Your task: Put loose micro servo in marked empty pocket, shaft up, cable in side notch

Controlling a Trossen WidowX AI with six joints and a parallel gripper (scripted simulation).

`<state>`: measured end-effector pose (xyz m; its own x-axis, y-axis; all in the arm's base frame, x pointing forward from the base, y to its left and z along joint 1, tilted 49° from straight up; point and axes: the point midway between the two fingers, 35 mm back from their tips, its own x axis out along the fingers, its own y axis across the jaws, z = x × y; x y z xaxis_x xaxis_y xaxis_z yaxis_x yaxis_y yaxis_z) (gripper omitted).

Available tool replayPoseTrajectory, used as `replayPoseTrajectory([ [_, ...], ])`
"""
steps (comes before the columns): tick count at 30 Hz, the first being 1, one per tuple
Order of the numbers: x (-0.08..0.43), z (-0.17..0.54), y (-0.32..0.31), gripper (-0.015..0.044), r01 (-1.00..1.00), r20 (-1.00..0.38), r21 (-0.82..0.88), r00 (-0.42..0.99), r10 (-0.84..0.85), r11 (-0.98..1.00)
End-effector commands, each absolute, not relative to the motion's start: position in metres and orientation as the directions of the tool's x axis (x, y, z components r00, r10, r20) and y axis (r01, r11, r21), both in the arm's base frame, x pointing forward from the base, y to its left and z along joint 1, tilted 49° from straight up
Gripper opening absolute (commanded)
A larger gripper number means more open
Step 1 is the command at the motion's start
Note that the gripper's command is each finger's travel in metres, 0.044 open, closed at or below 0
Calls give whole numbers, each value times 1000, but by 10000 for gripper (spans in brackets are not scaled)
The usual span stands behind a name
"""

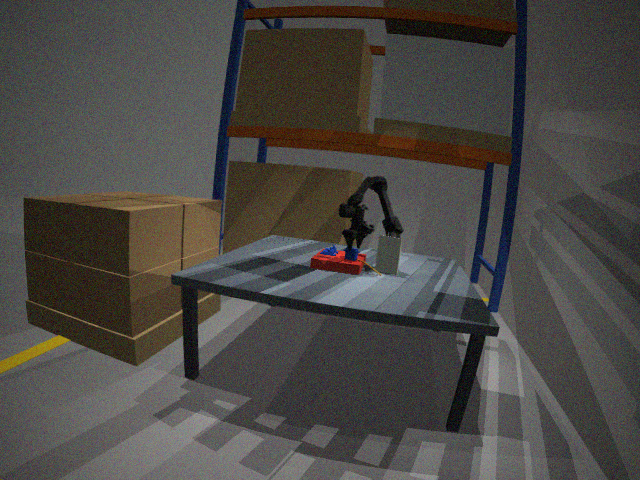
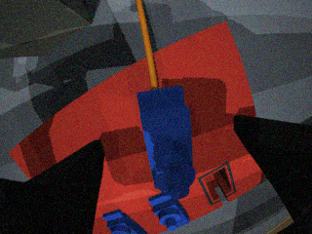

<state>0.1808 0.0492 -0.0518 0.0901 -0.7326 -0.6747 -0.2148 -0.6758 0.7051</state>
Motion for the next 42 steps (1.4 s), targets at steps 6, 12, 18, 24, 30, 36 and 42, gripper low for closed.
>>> replayPoseTrajectory([
  [6, 180, -57, 42, 361, -207, -667, 714, 88, -740, -669],
  [12, 180, -57, 42, 204, -207, -667, 714, 88, -740, -669],
  [18, 180, -57, 42, 105, -207, -667, 714, 88, -740, -669],
  [24, 179, -51, 49, 0, -207, -668, 713, 87, -739, -670],
  [30, 172, -34, 60, 0, -207, -668, 713, 87, -739, -670],
  [36, 172, -32, 59, 0, -207, -668, 714, 87, -739, -669],
  [42, 178, -32, 60, 0, -207, -668, 713, 87, -739, -670],
])
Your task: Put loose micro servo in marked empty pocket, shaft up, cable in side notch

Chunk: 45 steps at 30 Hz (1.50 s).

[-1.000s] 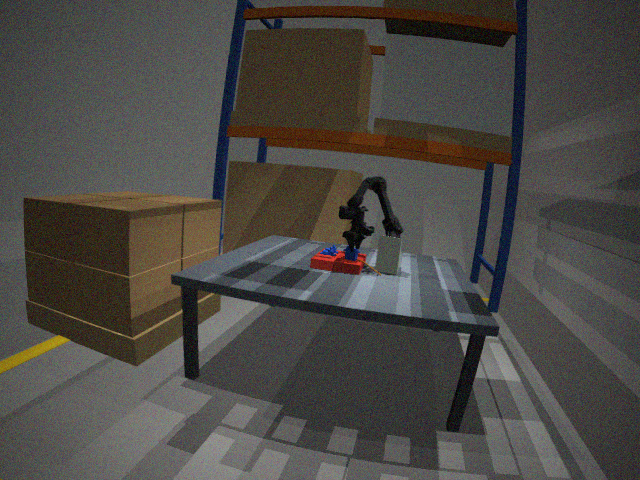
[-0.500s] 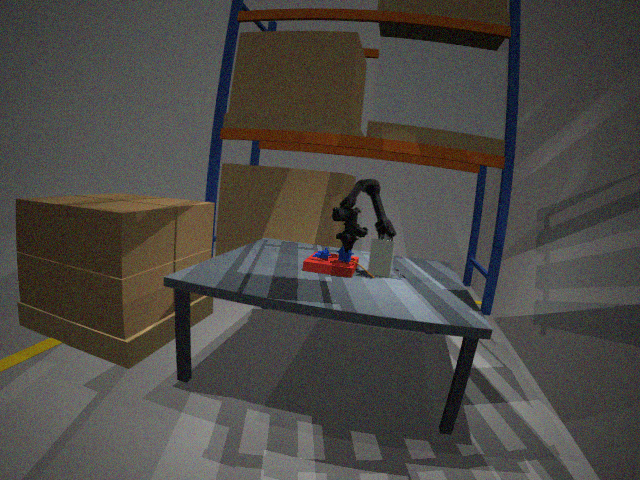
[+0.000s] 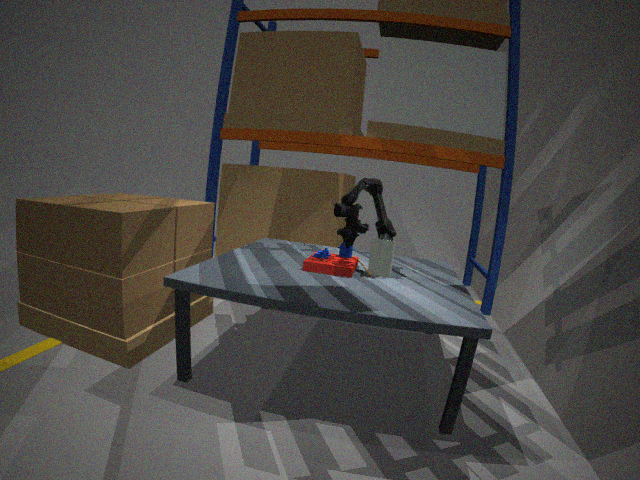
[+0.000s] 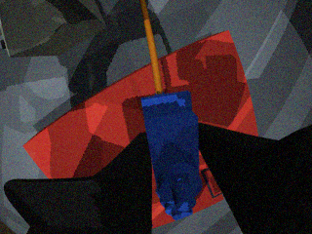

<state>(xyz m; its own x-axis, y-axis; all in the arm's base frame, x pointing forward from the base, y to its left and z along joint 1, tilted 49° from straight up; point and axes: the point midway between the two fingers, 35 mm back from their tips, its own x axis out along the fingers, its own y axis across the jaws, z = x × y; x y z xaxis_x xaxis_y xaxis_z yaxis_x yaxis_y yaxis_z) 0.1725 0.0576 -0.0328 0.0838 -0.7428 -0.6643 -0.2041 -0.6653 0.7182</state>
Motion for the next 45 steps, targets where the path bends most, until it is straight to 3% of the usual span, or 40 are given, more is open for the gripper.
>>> replayPoseTrajectory([
  [1, 181, -32, 60, 0, -207, -668, 713, 87, -739, -670],
  [11, 223, -34, 67, 0, -209, -668, 713, 89, -739, -669],
  [28, 220, -56, 87, 0, -226, -669, 708, 89, -738, -669],
  [45, 220, -56, 87, 0, -700, -669, 485, 89, -738, -525],
])
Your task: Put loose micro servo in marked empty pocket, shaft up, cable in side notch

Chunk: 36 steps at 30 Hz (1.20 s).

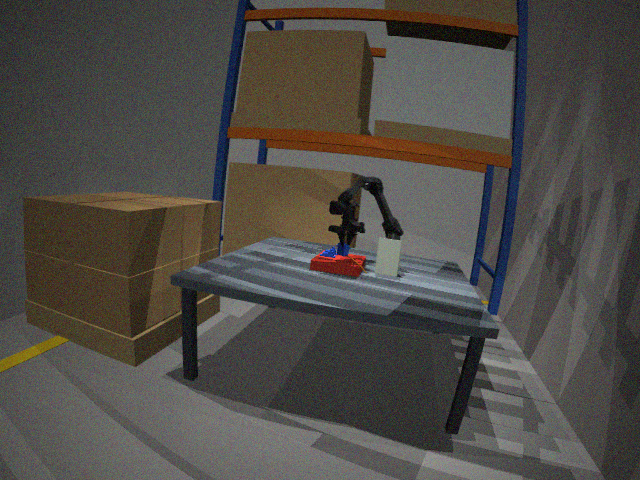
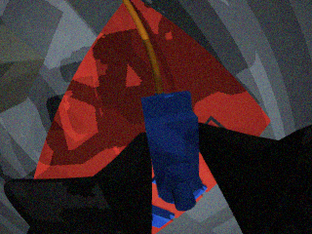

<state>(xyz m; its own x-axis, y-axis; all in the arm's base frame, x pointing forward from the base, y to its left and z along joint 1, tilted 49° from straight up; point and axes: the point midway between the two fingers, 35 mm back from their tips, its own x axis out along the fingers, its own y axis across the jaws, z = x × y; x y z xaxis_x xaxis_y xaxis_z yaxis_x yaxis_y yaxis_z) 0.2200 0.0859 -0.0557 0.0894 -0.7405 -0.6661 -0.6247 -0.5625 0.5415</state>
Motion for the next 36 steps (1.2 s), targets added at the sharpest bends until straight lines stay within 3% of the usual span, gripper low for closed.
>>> replayPoseTrajectory([
  [1, 220, -56, 87, 0, -724, -669, 465, 89, -738, -510],
  [19, 220, -56, 87, 0, -987, -669, 40, 89, -737, -155],
  [36, 220, -56, 87, 0, -895, -669, -379, 89, -737, 236],
])
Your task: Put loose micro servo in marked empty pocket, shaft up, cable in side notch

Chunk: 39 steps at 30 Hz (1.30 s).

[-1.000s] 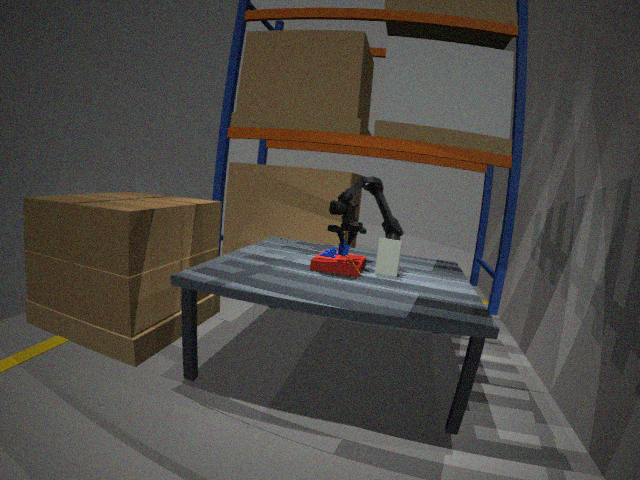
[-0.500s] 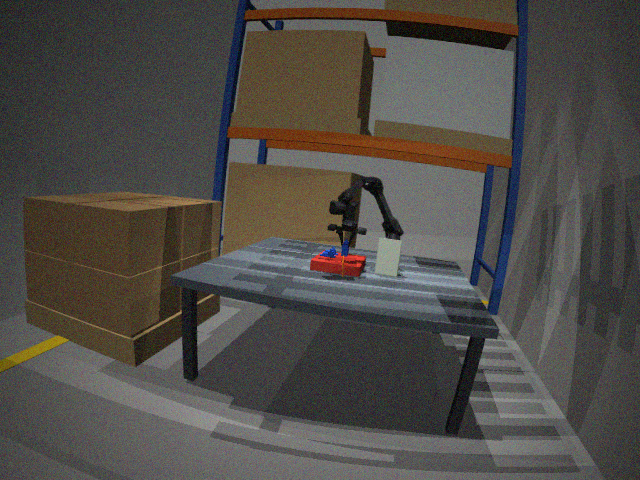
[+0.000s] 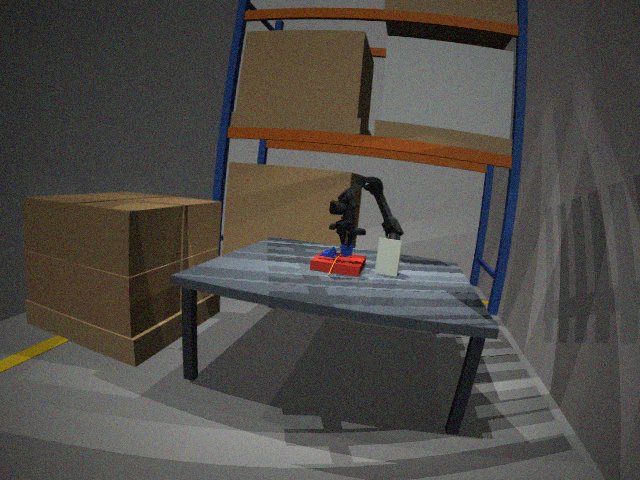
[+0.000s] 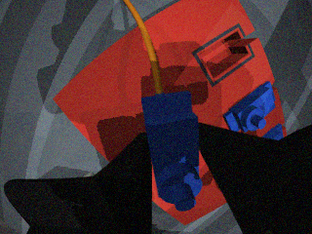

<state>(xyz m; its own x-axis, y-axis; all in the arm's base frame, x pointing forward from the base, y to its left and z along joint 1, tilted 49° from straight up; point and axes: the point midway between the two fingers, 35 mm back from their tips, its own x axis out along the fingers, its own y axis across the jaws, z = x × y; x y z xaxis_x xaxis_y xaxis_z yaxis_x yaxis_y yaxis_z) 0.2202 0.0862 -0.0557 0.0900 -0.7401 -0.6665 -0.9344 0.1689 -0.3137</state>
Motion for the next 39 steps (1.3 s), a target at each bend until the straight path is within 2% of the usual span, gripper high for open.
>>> replayPoseTrajectory([
  [1, 220, -56, 87, 0, -879, -669, -401, 89, -737, 258],
  [15, 220, -56, 87, 0, -560, -669, -646, 89, -737, 519],
  [28, 220, -56, 87, 0, -152, -669, -741, 89, -737, 654],
  [39, 233, -56, 89, 0, -128, -669, -742, 90, -737, 658],
])
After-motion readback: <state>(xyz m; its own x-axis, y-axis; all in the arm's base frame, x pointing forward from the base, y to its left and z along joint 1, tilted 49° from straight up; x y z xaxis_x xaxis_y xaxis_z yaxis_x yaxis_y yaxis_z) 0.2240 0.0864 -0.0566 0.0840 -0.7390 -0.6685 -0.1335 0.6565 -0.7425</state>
